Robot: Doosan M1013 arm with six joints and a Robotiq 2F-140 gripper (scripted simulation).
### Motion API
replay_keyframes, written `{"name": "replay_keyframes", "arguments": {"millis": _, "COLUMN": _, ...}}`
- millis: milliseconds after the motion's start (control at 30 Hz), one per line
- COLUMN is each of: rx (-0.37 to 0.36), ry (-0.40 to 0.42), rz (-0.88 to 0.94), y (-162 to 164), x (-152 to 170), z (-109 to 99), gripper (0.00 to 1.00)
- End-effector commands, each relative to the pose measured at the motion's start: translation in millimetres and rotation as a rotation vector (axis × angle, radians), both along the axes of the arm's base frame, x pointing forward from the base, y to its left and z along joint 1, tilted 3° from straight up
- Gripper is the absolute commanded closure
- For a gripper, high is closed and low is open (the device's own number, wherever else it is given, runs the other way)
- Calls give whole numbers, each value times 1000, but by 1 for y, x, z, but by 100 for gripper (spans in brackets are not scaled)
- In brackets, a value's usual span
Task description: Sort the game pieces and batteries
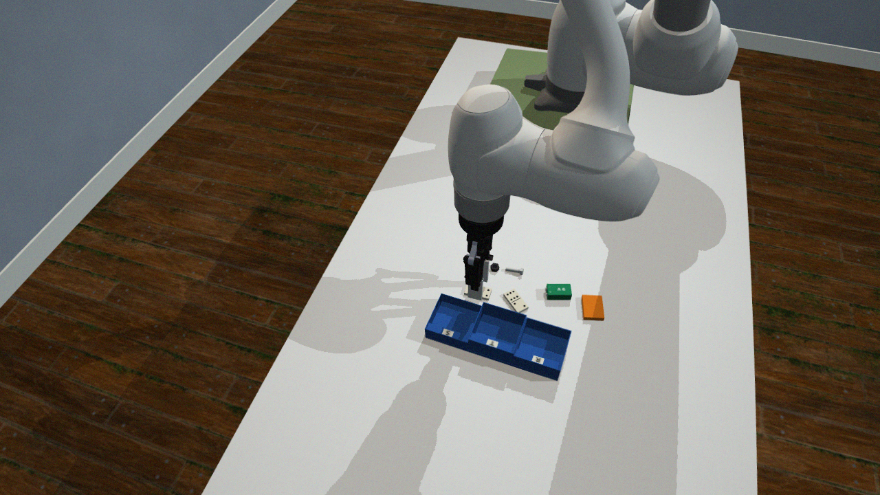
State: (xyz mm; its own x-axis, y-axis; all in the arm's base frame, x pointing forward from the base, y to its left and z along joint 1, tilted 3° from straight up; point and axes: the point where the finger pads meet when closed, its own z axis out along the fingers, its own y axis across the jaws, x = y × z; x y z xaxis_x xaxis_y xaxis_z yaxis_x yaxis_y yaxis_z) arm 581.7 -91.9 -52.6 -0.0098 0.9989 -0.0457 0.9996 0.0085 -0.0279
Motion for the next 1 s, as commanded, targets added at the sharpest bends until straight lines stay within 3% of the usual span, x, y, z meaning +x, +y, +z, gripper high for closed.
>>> {"name": "replay_keyframes", "arguments": {"millis": 0, "rx": 0, "ry": 0, "rz": 0, "y": 0, "x": 0, "z": -2, "gripper": 75}}
{"name": "replay_keyframes", "arguments": {"millis": 267, "rx": 0, "ry": 0, "rz": 0, "y": -1, "x": 0, "z": -13, "gripper": 75}}
{"name": "replay_keyframes", "arguments": {"millis": 700, "rx": 0, "ry": 0, "rz": 0, "y": -1, "x": 0, "z": -13, "gripper": 75}}
{"name": "replay_keyframes", "arguments": {"millis": 733, "rx": 0, "ry": 0, "rz": 0, "y": -1, "x": 0, "z": -13, "gripper": 87}}
{"name": "replay_keyframes", "arguments": {"millis": 967, "rx": 0, "ry": 0, "rz": 0, "y": -1, "x": 0, "z": -13, "gripper": 87}}
